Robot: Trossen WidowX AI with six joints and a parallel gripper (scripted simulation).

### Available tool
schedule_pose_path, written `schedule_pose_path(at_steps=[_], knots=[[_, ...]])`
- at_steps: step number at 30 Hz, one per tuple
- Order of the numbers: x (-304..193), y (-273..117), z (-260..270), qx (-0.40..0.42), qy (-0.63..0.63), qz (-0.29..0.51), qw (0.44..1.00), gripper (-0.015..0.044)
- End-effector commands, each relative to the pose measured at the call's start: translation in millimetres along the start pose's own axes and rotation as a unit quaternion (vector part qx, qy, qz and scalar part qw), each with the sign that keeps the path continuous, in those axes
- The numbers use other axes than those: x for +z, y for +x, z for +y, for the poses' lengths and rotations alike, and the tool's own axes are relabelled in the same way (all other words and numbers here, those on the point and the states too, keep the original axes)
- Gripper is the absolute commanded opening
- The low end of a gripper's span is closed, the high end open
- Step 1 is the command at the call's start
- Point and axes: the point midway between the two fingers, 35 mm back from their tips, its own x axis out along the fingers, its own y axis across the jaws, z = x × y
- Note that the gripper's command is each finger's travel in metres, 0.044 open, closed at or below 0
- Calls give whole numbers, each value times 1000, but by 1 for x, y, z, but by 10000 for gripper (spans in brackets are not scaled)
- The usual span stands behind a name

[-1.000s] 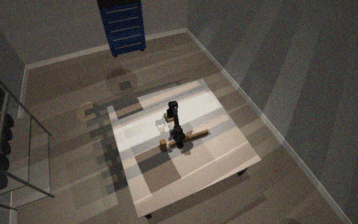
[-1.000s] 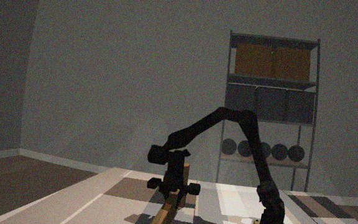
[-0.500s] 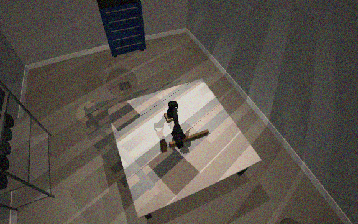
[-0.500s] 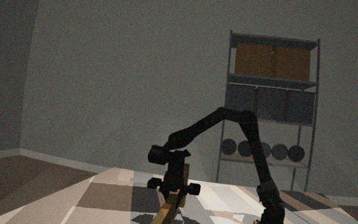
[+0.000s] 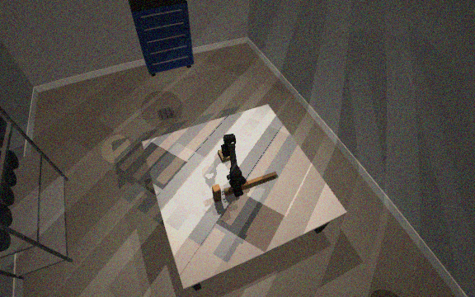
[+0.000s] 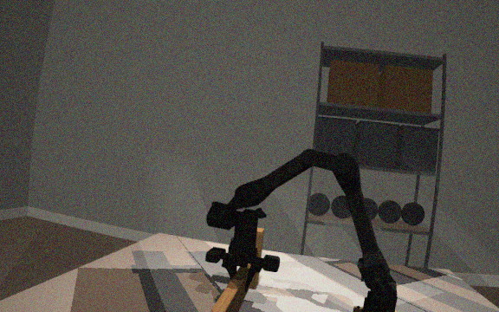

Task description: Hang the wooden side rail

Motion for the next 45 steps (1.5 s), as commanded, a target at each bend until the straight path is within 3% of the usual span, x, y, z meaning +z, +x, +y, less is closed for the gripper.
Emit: schedule_pose_path(at_steps=[1,45], knots=[[-1,-3,-1,-4,-2,2,1000,0],[-5,-4,-3,-4,-2,3,1000,0]])
